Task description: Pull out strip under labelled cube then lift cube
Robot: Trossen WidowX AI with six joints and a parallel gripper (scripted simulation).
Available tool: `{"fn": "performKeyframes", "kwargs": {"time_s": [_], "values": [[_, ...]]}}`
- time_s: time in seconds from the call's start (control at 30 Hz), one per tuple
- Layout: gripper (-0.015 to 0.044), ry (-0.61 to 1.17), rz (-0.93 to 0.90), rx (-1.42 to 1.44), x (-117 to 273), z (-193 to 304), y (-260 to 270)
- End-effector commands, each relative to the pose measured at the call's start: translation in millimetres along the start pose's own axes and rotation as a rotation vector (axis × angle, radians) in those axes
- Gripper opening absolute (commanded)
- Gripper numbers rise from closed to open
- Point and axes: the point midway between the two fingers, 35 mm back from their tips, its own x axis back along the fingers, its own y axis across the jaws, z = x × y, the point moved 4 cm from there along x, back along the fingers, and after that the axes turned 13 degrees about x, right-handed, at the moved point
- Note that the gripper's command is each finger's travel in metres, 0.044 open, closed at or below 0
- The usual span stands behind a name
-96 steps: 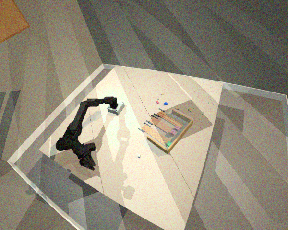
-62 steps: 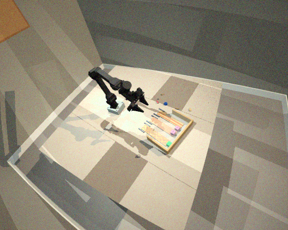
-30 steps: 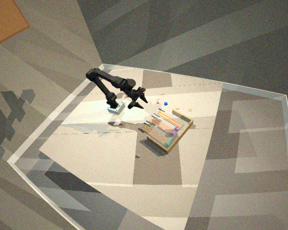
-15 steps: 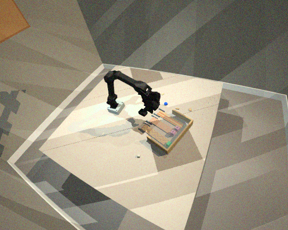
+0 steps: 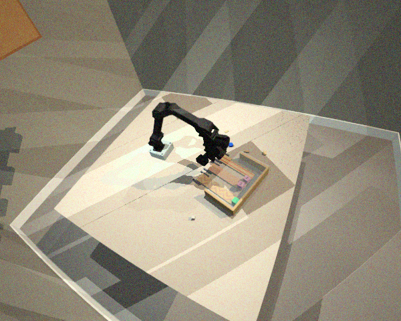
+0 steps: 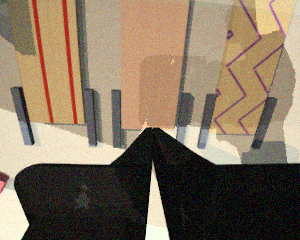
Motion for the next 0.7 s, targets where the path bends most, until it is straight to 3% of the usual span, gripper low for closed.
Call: {"fn": "performKeyframes", "kwargs": {"time_s": [0.0, 0.67], "values": [[0.0000, 0.011, -0.003, -0.004, -10, 0, 0], [0.0000, 0.011, -0.003, -0.004, -43, 0, 0]]}}
